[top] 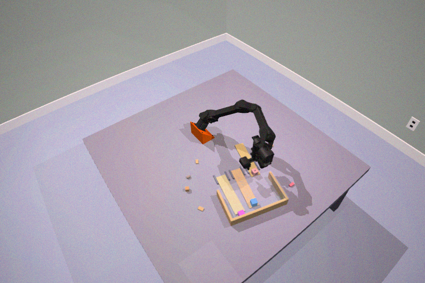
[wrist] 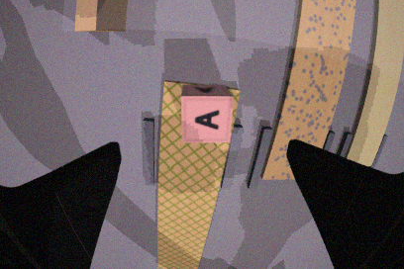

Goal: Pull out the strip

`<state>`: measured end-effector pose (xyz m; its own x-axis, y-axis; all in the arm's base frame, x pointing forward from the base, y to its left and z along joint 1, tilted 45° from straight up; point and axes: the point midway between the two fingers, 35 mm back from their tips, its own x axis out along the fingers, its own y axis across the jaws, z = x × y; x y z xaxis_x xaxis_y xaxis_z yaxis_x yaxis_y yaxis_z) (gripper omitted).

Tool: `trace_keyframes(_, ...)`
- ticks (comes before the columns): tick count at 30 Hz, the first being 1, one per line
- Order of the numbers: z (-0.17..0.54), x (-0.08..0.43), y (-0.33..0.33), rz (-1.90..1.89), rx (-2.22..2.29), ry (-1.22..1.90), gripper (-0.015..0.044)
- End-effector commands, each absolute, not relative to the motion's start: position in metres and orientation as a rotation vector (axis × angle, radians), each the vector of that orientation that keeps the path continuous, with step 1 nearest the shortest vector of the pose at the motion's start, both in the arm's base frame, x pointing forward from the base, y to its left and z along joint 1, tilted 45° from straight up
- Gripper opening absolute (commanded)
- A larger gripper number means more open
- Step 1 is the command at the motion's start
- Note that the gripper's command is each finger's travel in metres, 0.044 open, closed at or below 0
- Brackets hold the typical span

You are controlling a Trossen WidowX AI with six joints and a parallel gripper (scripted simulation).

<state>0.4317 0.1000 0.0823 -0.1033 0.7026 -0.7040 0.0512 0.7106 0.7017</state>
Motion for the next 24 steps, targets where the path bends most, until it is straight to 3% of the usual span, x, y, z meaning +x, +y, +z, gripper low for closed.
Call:
trace_keyframes(1,0.082,0.437,0.096,0.610,0.625,1.596,0.0387)
trace_keyframes(7,0.076,0.437,0.103,0.610,0.625,1.596,0.0250)
trace_keyframes(24,0.056,0.434,0.122,0.611,0.626,1.595,0.0250)
